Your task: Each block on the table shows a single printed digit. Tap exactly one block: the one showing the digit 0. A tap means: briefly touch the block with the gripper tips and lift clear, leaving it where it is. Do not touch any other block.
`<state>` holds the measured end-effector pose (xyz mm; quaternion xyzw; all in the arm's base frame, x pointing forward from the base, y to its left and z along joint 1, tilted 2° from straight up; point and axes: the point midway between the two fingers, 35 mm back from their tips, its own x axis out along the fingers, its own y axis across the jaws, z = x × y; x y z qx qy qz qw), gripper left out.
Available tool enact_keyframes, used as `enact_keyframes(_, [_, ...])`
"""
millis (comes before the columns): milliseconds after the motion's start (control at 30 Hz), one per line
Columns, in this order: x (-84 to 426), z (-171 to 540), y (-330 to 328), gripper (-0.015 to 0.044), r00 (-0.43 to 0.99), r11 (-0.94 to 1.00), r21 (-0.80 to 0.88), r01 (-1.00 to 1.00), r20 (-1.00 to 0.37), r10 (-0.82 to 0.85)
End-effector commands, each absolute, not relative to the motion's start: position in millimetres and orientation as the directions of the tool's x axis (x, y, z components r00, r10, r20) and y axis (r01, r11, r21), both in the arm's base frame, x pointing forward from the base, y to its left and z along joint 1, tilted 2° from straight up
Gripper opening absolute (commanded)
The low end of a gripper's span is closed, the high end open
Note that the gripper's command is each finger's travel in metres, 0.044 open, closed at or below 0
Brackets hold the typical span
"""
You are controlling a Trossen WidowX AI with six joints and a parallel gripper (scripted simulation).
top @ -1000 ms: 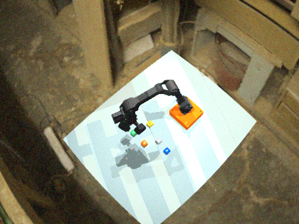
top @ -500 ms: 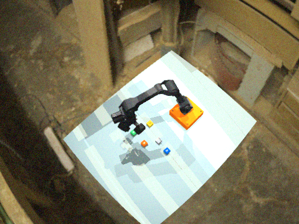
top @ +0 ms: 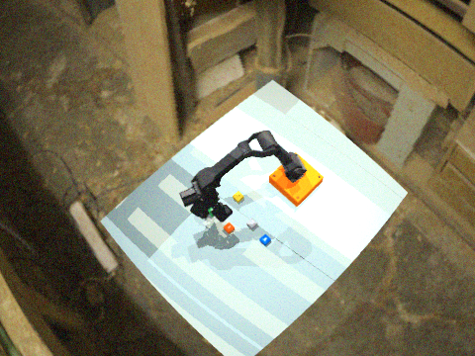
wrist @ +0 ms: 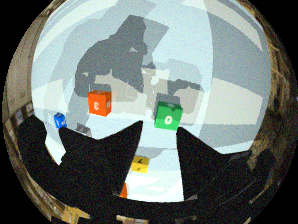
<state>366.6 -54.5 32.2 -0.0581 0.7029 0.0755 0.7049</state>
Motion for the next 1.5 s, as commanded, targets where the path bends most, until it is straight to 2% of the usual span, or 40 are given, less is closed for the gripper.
enact_keyframes(0, [367,29,-54,0.002,0.007,0.982,0.023,-0.187,-1.0,0.024])
enact_keyframes(1467, [369,6,-54,0.002,0.017,0.982,0.019,-0.19,-1.0,0.023])
